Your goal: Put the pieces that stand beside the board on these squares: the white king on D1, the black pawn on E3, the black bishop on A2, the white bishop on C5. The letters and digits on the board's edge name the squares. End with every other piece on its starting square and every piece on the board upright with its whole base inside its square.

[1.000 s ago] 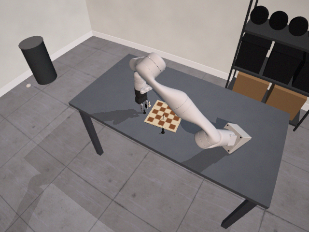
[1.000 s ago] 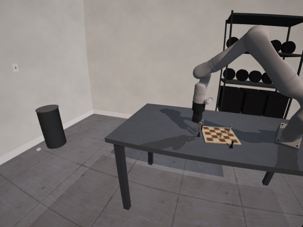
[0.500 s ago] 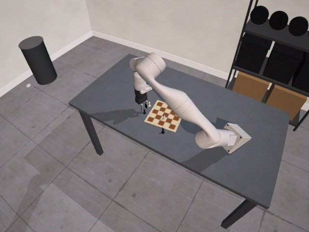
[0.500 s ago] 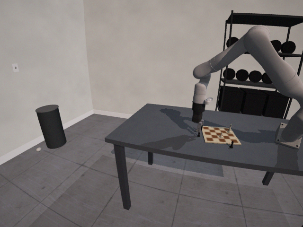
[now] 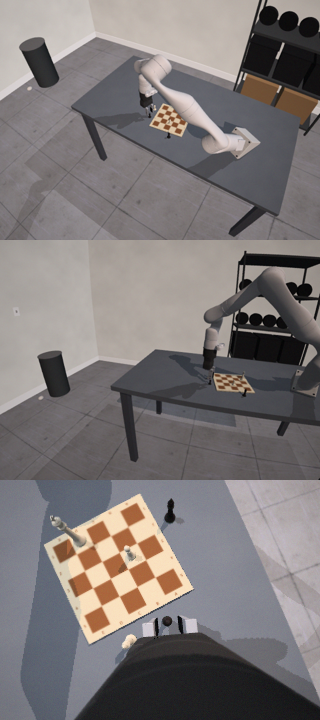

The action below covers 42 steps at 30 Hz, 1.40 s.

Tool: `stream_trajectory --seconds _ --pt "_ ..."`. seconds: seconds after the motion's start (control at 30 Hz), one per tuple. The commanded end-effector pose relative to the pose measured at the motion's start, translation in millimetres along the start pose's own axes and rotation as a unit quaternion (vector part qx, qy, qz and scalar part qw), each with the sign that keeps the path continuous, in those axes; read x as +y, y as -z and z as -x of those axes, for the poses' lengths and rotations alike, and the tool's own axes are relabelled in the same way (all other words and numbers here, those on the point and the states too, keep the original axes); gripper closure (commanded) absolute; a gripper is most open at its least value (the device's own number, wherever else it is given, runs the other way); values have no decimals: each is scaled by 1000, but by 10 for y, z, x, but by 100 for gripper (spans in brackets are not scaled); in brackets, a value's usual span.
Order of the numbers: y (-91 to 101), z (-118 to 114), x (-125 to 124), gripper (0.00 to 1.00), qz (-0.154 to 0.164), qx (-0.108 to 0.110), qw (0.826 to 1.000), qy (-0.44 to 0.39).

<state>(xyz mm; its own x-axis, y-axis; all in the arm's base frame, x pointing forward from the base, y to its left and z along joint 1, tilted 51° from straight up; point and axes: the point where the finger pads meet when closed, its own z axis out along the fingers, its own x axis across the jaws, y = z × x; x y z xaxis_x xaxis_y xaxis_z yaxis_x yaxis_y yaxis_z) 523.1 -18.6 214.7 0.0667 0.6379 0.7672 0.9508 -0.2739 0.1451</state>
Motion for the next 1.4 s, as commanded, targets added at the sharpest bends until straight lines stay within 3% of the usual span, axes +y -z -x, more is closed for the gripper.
stream_trajectory --seconds 0.0,0.57,1.07,1.37 --pt "-4 -1 17 32 2 0 1000 4" --pt "-22 0 17 32 2 0 1000 4" --pt "-280 2 18 32 2 0 1000 3" --pt "-334 2 18 32 2 0 1000 3"
